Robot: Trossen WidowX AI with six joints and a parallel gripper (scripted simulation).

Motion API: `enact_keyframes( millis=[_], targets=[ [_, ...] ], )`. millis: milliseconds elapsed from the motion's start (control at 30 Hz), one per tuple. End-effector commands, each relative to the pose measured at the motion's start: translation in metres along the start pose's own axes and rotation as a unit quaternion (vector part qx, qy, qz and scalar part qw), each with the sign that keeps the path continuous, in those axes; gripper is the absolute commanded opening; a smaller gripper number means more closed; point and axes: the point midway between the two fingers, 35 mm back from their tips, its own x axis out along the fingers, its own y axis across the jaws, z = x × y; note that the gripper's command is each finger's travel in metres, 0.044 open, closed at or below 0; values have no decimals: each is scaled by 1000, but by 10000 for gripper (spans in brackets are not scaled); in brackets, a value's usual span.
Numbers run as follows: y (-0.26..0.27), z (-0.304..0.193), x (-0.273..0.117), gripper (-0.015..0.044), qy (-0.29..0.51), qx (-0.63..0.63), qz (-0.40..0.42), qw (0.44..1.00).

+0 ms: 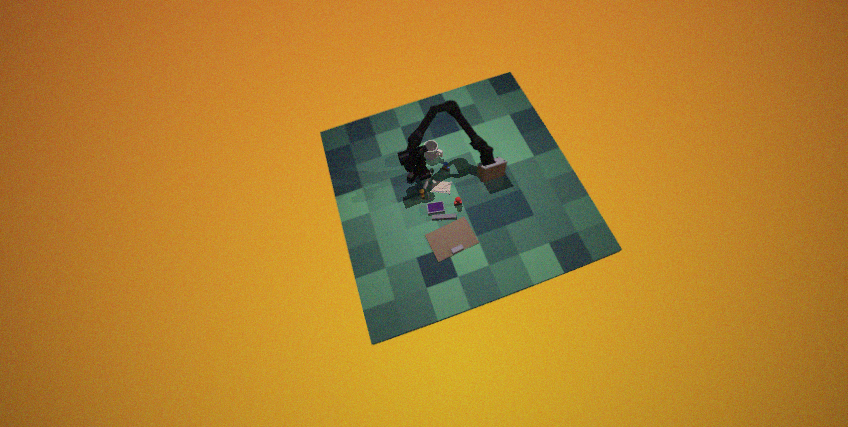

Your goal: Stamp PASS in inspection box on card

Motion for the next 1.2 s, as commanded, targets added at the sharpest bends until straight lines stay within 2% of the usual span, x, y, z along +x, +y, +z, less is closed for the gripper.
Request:
enact_keyframes(
  millis=[0, 1167],
  targets=[
    [1, 1, -3, 0, -2, 2, 3, 1000],
    [0, 3, -20, 0, 0, 2, 7, 1000]
  ],
)
